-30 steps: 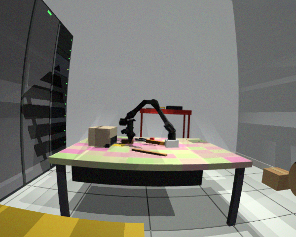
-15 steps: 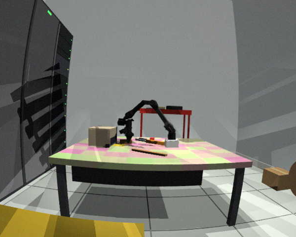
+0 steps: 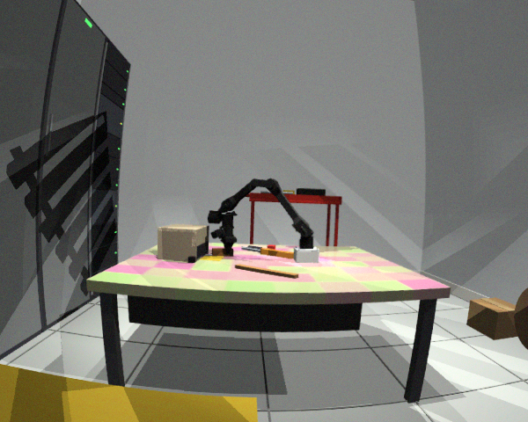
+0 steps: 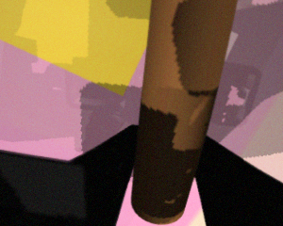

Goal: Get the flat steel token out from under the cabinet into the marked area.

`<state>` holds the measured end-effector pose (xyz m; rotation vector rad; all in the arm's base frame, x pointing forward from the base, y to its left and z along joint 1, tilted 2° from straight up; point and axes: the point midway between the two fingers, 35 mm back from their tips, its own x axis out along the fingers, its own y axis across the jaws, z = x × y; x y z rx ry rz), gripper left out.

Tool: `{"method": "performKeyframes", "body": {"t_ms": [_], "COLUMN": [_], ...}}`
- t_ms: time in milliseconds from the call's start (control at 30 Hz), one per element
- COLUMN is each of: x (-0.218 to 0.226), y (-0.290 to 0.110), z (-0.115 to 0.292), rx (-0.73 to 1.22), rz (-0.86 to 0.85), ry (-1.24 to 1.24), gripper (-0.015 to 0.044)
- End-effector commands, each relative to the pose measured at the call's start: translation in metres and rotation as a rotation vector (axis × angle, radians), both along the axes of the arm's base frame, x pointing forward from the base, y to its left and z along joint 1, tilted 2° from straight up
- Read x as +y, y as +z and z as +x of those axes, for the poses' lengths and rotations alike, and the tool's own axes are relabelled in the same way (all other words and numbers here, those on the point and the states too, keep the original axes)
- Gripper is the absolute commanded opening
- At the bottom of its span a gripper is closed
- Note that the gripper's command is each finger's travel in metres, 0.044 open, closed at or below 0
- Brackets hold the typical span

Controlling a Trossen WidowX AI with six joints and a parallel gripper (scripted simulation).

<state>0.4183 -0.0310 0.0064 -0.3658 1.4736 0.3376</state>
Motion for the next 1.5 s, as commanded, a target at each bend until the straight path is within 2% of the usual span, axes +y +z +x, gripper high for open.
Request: {"method": "performKeyframes", "body": {"t_ms": [0,700,1467], "x": [0.008,0.025,0.018], "y": [-0.001,-0.002,-0.003], "z": [-0.001,-0.009,-0.021], "rx": [-0.005,-0.004,-0.003], "rz": [0.005,0.006,0.006], "ry": [0.003,0.003,0.003], "gripper": [0.0000,0.0000,0.0000]}}
